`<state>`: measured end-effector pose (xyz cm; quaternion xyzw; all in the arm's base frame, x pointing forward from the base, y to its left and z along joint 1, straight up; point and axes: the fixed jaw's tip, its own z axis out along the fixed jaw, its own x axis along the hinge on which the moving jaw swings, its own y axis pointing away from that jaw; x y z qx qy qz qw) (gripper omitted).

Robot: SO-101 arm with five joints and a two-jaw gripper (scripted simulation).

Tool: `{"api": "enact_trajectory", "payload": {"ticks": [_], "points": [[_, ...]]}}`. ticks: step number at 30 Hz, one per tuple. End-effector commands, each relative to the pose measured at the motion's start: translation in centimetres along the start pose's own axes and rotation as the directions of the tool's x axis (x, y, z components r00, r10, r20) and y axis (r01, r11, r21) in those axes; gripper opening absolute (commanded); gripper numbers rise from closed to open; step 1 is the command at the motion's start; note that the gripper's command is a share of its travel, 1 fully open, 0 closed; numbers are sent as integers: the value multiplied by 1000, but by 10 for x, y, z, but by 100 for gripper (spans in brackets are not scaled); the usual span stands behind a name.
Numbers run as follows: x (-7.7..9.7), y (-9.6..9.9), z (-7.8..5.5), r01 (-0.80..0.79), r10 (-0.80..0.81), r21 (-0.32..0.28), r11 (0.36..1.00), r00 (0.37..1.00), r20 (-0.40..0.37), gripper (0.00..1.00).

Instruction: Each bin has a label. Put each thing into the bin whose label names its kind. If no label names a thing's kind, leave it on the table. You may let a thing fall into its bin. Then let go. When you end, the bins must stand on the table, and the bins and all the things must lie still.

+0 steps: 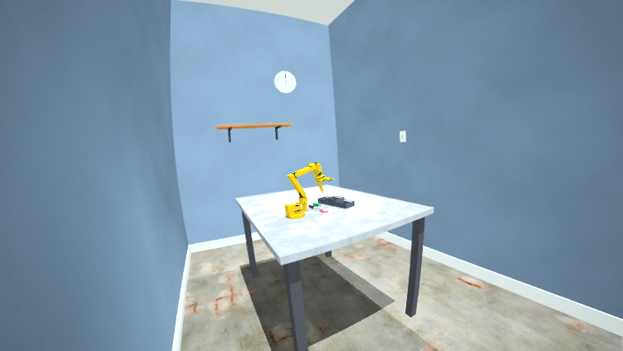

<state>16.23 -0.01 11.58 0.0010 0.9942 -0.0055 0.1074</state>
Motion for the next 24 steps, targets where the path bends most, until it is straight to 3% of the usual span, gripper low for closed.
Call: {"api": "enact_trajectory", "payload": {"ticks": [1, 6, 13, 15, 24], "points": [[-4, -1, -4, -12, 12, 1, 1000, 1000, 26, 100], [-13, -2, -4, 2, -2, 3, 1000, 999, 53, 100], [-48, -3, 0, 50, -51, 16, 999, 986, 156, 100], [-48, -3, 0, 50, -51, 16, 999, 986, 156, 100], [-87, -4, 6, 101, -109, 42, 994, 956, 271, 100]]}}
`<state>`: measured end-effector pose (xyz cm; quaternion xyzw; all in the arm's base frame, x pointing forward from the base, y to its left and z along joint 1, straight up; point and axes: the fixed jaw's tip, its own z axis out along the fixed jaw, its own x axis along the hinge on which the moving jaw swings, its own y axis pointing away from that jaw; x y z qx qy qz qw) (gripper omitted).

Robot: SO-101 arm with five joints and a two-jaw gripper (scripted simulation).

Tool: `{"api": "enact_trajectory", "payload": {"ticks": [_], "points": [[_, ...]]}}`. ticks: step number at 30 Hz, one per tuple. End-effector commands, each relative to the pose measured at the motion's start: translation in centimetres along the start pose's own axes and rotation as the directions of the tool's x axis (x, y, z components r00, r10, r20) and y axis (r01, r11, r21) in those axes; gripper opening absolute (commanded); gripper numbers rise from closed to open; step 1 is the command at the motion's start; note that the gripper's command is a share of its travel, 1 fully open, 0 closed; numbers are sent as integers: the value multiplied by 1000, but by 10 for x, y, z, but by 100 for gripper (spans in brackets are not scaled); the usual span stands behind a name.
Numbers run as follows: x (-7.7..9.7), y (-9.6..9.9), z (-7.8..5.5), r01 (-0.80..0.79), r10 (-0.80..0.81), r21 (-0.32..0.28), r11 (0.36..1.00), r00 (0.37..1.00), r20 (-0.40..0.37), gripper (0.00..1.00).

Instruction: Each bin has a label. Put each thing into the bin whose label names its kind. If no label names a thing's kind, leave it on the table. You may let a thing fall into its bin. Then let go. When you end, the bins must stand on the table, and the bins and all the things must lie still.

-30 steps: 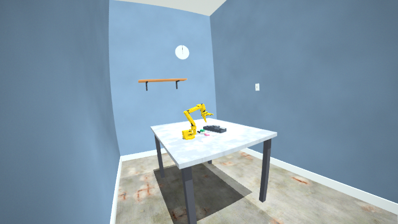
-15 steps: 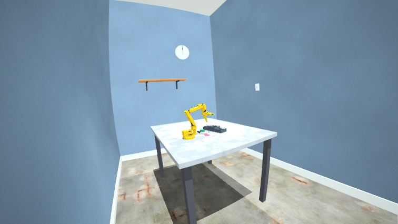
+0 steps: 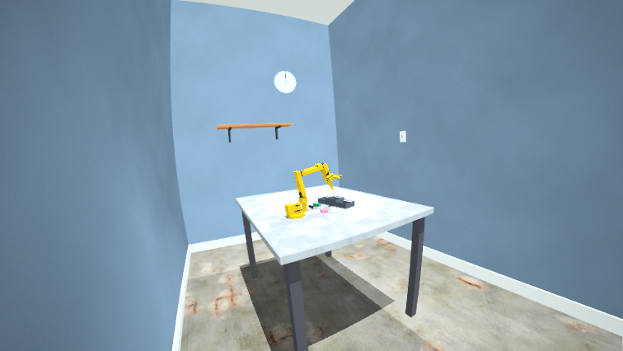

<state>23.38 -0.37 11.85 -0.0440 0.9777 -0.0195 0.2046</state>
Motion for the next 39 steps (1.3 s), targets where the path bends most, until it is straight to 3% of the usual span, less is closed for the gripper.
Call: {"api": "enact_trajectory", "payload": {"ticks": [1, 39], "points": [[-19, -3, -3, 18, -19, 13, 1000, 996, 85, 100], [-26, -2, -3, 42, -44, 19, 999, 992, 121, 100]]}}
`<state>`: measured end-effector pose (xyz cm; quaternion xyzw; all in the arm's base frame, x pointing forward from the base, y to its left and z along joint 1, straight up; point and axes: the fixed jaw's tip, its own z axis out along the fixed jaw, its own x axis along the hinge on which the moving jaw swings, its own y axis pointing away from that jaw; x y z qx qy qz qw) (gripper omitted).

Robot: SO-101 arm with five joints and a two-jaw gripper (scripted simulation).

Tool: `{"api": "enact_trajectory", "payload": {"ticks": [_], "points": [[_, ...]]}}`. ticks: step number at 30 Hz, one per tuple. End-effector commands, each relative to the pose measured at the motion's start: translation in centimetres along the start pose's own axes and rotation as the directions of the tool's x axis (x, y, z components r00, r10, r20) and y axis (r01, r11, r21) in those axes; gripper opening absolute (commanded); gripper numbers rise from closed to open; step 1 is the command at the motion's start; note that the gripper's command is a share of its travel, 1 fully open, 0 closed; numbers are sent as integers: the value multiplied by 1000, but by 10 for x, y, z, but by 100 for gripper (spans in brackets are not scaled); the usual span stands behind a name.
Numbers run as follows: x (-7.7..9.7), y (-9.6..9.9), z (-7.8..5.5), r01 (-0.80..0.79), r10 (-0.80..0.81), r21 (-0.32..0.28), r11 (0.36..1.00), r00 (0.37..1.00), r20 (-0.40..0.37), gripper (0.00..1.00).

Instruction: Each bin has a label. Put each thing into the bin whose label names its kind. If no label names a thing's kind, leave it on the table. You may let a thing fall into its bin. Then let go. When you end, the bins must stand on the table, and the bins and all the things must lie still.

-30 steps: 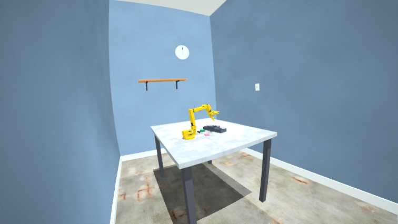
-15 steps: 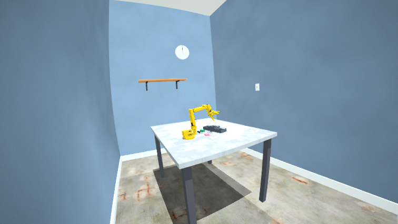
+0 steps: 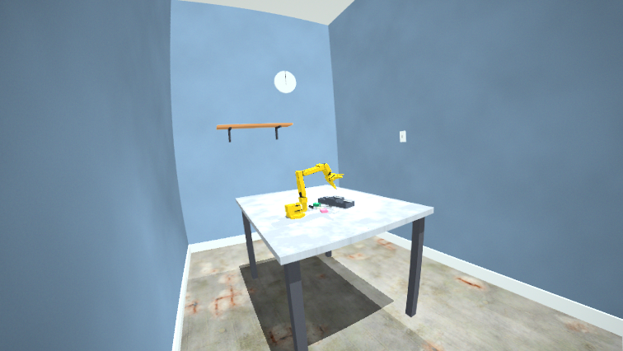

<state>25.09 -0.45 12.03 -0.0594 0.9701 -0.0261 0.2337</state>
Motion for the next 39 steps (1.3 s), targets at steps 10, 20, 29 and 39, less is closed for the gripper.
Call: {"api": "enact_trajectory", "payload": {"ticks": [10, 20, 29, 39], "points": [[-17, -1, -5, 21, -22, 13, 1000, 996, 85, 100], [-47, -6, 10, 70, -77, 42, 997, 978, 193, 100], [-77, -10, 26, 116, -136, 86, 990, 943, 303, 100], [-81, -11, 28, 121, -144, 92, 988, 937, 317, 100]]}}
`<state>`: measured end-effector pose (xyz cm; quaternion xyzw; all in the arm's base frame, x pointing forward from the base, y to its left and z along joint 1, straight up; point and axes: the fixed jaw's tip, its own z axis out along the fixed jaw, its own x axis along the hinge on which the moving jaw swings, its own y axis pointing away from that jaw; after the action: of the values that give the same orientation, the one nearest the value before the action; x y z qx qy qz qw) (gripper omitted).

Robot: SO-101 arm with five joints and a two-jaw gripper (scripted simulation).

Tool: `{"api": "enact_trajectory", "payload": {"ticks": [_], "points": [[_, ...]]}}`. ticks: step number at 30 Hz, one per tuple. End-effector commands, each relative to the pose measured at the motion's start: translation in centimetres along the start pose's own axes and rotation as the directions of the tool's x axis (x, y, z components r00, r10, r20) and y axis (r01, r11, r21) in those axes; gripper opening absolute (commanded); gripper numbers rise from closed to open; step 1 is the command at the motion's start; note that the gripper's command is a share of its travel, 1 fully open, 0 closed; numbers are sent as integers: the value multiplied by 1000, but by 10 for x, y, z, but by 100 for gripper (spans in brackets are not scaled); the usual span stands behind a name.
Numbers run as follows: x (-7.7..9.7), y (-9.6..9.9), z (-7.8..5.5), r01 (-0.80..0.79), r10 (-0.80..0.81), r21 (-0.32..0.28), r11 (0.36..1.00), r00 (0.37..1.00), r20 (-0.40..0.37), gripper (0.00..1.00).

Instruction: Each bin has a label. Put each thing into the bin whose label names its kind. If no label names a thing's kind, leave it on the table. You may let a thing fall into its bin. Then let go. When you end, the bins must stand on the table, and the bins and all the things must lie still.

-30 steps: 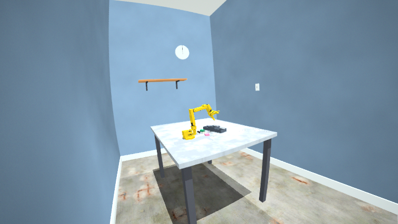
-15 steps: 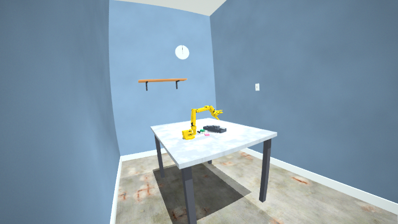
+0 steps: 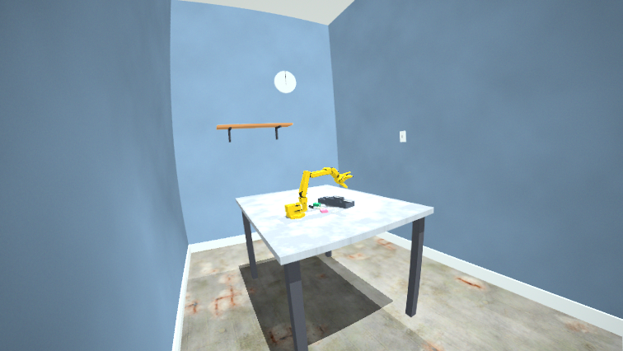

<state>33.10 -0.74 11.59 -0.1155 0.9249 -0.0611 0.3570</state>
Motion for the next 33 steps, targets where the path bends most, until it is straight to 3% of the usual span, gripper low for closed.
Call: {"api": "enact_trajectory", "payload": {"ticks": [1, 33], "points": [[-15, -2, -9, 11, -12, 16, 1000, 998, 68, 100], [-18, -1, -11, 16, -17, 14, 1000, 997, 81, 100]]}}
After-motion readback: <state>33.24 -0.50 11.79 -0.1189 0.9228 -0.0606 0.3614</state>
